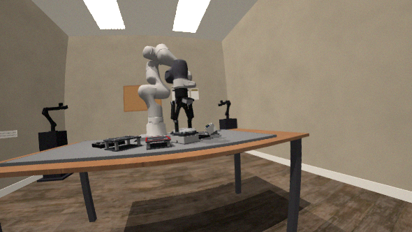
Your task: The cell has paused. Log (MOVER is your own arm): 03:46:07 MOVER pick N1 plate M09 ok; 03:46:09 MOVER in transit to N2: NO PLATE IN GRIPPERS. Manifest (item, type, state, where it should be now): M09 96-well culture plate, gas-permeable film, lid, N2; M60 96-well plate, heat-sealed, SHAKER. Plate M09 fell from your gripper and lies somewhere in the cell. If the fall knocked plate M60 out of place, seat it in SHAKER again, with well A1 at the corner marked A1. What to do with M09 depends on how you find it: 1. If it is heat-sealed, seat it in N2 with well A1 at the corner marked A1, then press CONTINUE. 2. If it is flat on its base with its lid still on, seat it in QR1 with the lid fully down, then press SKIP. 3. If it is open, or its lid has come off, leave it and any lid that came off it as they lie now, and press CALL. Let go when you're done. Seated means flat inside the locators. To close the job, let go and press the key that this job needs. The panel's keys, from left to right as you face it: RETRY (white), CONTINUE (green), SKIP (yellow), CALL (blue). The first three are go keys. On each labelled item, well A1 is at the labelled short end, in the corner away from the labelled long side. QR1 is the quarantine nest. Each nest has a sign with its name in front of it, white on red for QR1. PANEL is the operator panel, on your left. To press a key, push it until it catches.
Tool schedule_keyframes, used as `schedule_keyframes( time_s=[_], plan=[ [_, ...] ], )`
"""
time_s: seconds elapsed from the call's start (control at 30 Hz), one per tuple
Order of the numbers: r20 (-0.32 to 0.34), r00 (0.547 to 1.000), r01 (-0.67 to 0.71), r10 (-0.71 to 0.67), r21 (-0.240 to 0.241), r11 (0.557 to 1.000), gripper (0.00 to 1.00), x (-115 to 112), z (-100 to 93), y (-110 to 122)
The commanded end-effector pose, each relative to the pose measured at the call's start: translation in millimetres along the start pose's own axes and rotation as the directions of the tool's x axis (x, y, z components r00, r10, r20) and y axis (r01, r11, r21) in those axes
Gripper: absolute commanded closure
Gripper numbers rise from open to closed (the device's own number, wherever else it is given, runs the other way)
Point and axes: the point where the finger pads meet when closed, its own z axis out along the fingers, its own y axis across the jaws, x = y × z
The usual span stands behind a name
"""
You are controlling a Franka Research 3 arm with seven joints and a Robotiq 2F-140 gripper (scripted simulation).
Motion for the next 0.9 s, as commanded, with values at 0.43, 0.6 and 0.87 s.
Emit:
schedule_keyframes(
  time_s=[0.43,0.6,0.87],
  plan=[
    [0.002,1.0,0.002,-0.002,-0.001,1.0,0.9,-1.2,3.2,0.6],
    [0.002,1.0,0.002,-0.002,-0.001,1.0,0.9,-1.2,3.2,0.6],
    [0.002,1.0,0.002,-0.002,-0.001,1.0,0.3,-1.2,3.2,0.6]
  ],
)
